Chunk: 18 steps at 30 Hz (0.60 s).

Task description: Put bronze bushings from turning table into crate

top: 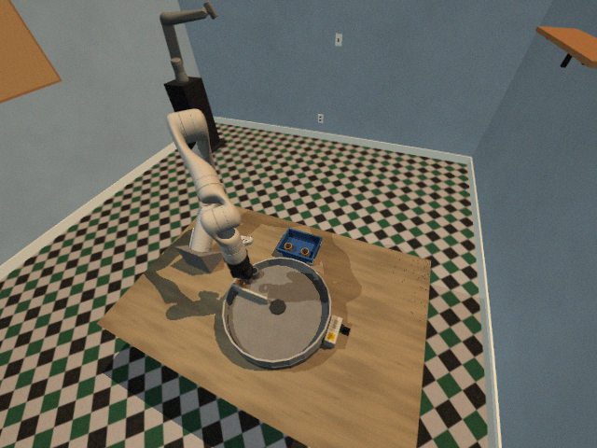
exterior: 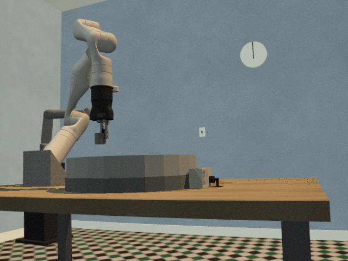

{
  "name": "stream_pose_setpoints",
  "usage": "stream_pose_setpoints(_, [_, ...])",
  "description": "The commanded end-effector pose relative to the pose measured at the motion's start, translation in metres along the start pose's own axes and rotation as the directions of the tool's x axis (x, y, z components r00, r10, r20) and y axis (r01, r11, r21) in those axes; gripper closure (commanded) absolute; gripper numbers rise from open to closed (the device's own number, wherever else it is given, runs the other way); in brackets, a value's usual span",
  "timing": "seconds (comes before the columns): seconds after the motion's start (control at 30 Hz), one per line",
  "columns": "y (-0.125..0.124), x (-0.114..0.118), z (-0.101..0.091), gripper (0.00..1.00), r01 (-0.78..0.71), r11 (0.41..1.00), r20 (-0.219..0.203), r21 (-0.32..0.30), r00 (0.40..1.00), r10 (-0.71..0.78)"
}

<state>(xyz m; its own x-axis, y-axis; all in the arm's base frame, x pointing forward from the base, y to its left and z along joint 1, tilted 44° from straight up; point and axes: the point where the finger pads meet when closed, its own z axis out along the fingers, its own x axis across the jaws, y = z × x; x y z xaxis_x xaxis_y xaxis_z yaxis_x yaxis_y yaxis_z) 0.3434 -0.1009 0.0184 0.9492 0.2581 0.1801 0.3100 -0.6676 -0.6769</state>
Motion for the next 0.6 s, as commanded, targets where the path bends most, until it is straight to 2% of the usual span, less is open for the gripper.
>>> stream_pose_setpoints(0.0, [0.008,0.017,0.000,1.00,0.002,1.000,-0.002,-0.003,1.000,-0.002])
stream_pose_setpoints(0.1, [0.020,0.044,-0.001,1.00,0.002,1.000,-0.002,-0.004,1.000,-0.002])
stream_pose_setpoints(0.5, [0.020,0.044,-0.001,1.00,0.002,1.000,-0.002,-0.004,1.000,-0.002])
stream_pose_setpoints(0.57, [0.028,0.061,-0.001,1.00,0.002,1.000,-0.003,-0.005,1.000,-0.002])
